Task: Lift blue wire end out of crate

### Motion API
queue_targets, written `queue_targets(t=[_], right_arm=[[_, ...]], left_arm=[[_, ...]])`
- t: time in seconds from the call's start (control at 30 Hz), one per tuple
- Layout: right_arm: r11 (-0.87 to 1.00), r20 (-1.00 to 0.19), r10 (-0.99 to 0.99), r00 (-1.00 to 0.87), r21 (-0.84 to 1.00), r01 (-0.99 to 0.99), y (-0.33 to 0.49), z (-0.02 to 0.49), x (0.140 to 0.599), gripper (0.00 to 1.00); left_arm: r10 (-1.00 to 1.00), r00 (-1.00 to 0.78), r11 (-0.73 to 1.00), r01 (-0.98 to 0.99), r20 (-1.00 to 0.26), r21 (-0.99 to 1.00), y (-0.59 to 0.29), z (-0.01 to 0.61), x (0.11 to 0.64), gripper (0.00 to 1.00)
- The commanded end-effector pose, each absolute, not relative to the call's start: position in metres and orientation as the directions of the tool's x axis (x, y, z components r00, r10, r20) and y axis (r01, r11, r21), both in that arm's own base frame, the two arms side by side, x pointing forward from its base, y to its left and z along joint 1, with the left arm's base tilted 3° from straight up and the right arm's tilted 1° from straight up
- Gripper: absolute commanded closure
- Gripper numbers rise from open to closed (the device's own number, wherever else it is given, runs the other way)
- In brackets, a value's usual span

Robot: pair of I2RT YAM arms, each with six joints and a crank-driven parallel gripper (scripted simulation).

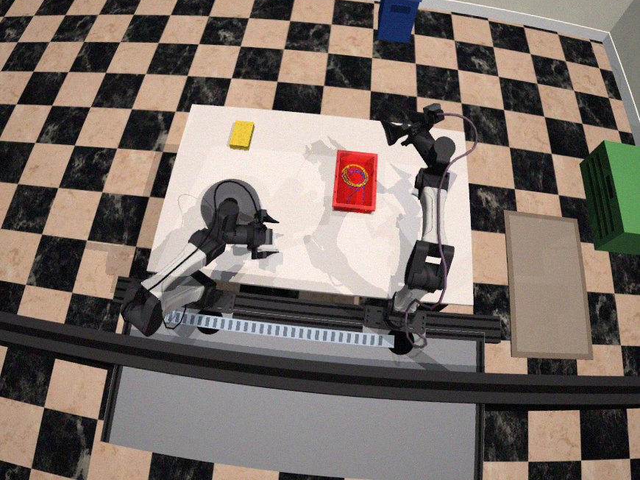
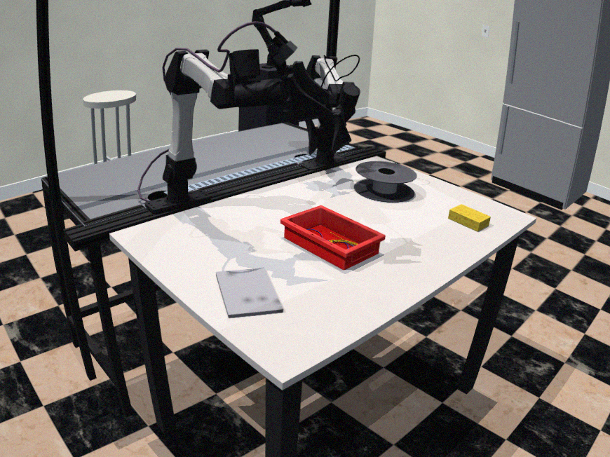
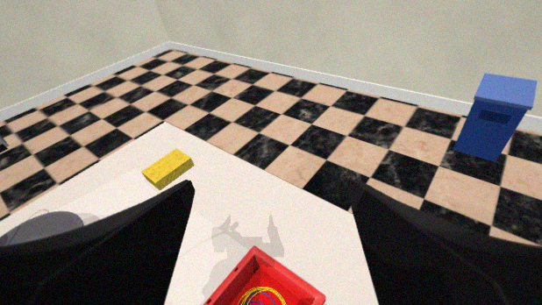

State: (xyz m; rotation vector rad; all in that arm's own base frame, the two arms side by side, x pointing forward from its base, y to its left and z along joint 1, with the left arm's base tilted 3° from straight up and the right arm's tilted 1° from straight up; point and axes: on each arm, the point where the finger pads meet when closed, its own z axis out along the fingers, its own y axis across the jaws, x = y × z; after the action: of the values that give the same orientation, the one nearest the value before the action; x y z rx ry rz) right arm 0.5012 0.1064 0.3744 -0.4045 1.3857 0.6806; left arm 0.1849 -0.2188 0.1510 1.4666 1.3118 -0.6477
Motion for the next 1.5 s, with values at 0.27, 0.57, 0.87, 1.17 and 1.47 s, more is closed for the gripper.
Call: queue_targets(t=[0.27, 0.57, 0.87, 1.17, 1.47], right_arm=[[0.732, -0.979, 0.202, 0.036, 0.126, -0.67, 0.118, 0.375, 0.498, 0.0], [0.725, -0.979, 0.202, 0.034, 0.126, -0.677, 0.123, 0.375, 0.497, 0.0], [0.725, -0.979, 0.202, 0.034, 0.126, -0.678, 0.124, 0.375, 0.497, 0.0], [0.757, -0.98, 0.197, 0.041, 0.125, -0.642, 0.118, 0.378, 0.493, 0.0], [0.879, -0.986, 0.157, 0.06, 0.112, -0.464, 0.086, 0.384, 0.469, 0.0]], left_arm=[[0.453, 0.116, 0.421, 0.846, -0.884, 0.328, -0.144, 0.151, 0.248, 0.0], [0.465, 0.053, 0.534, 0.78, -0.884, 0.328, -0.109, 0.151, 0.265, 0.0], [0.466, 0.039, 0.556, 0.764, -0.884, 0.327, -0.101, 0.151, 0.268, 0.0], [0.461, 0.013, 0.603, 0.729, -0.887, 0.323, -0.095, 0.162, 0.278, 0.0], [0.386, -0.078, 0.792, 0.539, -0.919, 0.287, -0.066, 0.217, 0.32, 0.0]])
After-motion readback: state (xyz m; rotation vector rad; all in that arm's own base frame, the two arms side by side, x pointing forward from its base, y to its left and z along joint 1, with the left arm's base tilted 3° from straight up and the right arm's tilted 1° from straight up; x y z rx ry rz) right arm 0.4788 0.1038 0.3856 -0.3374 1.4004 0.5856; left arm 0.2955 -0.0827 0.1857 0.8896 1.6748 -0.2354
